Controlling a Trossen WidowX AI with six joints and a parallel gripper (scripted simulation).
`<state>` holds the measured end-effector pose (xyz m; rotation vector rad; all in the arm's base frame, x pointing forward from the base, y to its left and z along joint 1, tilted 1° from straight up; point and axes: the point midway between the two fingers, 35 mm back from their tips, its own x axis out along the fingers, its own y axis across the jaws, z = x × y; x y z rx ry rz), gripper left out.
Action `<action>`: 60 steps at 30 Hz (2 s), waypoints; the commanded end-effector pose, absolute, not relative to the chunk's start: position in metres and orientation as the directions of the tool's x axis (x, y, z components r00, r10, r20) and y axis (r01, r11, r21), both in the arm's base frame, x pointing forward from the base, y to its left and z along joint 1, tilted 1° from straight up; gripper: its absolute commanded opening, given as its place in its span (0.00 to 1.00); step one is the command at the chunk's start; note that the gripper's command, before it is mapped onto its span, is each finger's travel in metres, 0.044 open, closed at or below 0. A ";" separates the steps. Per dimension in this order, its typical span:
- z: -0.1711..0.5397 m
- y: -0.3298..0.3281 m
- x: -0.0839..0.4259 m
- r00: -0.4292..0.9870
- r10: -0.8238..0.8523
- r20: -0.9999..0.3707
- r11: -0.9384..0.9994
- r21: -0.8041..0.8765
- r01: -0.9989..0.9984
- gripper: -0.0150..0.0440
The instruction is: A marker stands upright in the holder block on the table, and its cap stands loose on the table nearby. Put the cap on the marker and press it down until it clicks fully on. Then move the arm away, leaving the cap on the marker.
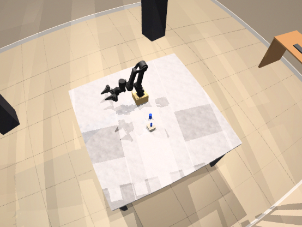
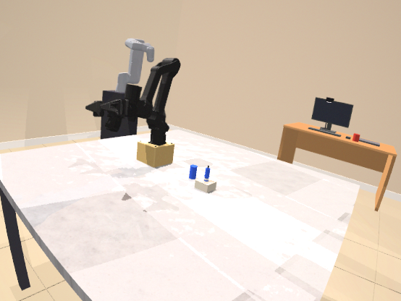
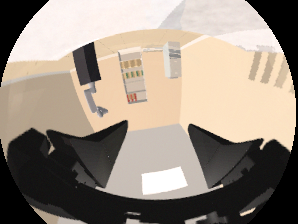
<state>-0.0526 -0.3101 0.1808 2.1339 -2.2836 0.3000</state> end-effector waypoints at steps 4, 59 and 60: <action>0.162 -0.328 -0.019 0.028 -1.000 0.011 -0.030 -0.370 -0.928 0.75; 0.062 -0.047 0.227 0.001 -0.006 -1.000 0.973 -0.005 0.230 0.67; 0.062 -0.047 0.227 0.001 -0.006 -1.000 0.973 -0.005 0.230 0.67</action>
